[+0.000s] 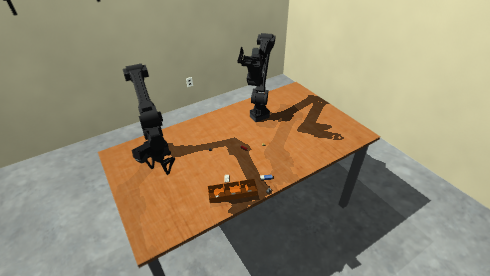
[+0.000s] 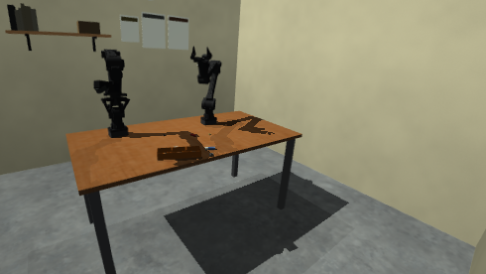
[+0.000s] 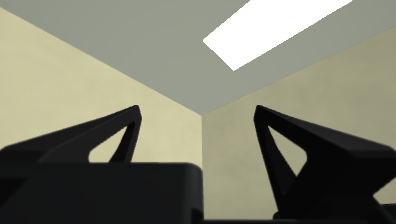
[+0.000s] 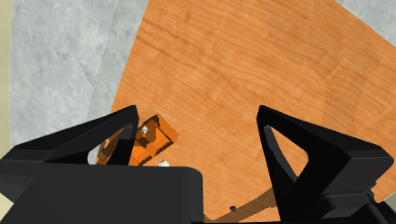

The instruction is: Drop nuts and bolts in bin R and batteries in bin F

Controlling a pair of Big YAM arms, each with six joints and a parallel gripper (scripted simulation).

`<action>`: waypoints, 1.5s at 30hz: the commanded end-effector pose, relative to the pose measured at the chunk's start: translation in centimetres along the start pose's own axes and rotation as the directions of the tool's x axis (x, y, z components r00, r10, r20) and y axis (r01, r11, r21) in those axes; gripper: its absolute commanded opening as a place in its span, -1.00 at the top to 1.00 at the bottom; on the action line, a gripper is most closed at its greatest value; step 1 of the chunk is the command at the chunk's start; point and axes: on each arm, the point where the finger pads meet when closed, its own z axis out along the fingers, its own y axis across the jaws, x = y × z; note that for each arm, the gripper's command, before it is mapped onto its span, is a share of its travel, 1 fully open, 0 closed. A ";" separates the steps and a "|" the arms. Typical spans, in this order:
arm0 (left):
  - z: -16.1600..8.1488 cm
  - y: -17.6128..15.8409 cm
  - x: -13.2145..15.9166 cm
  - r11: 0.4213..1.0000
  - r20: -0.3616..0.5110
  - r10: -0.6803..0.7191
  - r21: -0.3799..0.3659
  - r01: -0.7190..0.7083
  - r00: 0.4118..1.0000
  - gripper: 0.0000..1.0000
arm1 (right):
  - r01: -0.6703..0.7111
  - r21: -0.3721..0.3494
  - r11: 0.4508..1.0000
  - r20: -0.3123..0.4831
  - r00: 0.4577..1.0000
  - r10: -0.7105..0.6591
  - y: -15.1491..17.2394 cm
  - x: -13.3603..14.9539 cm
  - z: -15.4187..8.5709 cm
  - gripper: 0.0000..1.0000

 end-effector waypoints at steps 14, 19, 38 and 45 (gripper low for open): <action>0.0 2.5 -1.2 0.995 0.031 0.090 -0.038 -0.089 0.995 -1.00 | -0.001 -0.009 1.000 0.007 1.000 0.001 0.2 -0.2 -0.4 -1.00; 0.0 3.7 -1.3 0.990 0.029 0.133 -0.056 -0.131 0.991 -1.00 | -0.001 -0.009 1.000 0.007 1.000 0.001 0.2 -0.2 -0.4 -1.00; -0.6 9.8 -2.8 0.932 0.008 0.339 -0.142 -0.335 0.941 -1.00 | -0.001 -0.009 1.000 0.007 1.000 0.001 0.2 -0.2 -0.4 -1.00; -1.0 12.0 -3.7 0.897 -0.005 0.413 -0.172 -0.407 0.911 -1.00 | -0.001 -0.009 1.000 0.007 1.000 0.001 0.2 -0.2 -0.4 -1.00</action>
